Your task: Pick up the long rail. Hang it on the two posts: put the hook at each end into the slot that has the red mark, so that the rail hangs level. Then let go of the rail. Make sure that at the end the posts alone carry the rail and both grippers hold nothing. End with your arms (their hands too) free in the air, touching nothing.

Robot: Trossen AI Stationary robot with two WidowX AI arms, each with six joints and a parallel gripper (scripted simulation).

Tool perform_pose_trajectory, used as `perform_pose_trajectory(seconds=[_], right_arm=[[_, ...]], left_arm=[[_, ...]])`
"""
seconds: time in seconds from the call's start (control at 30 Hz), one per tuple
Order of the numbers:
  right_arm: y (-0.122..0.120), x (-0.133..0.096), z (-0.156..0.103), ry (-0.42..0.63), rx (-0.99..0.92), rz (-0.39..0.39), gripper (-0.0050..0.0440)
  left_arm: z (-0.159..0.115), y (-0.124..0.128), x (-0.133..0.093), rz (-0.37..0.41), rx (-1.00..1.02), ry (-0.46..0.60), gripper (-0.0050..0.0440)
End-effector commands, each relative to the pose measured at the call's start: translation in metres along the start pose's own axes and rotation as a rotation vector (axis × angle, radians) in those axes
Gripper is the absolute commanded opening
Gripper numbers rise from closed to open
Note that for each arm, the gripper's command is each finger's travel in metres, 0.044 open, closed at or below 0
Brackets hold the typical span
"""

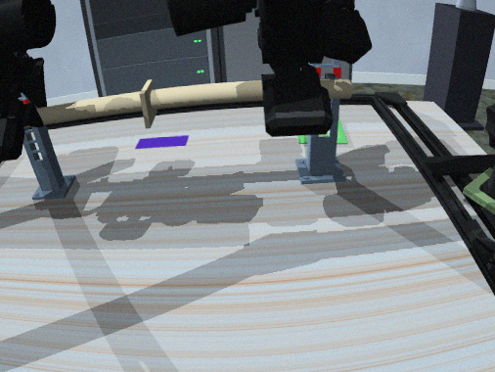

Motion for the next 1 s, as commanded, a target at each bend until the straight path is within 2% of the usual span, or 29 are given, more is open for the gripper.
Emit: perform_pose_trajectory(seconds=[0.0, 0.97], right_arm=[[0.0023, -0.0008, 0.0003, 0.012, -0.003, 0.003, 0.0000], [0.0079, 0.0025, 0.0012, 0.012, -0.003, 0.003, 0.0000]], left_arm=[[-0.0004, -0.0039, 0.0023, -0.015, 0.008, -0.002, 0.0000], [-0.0018, -0.0073, 0.0074, -0.023, 0.020, -0.010, 0.0000]])
Point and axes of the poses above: on each arm, the point midway between the two fingers, 35 mm back from their tips, its own x axis out along the fingers, its own y axis across the jaws, z = x × y, the point moved 4 cm from there along -x, back along the fingers, and after that the axes turned 11 degrees about -x, right-handed, at the moved point
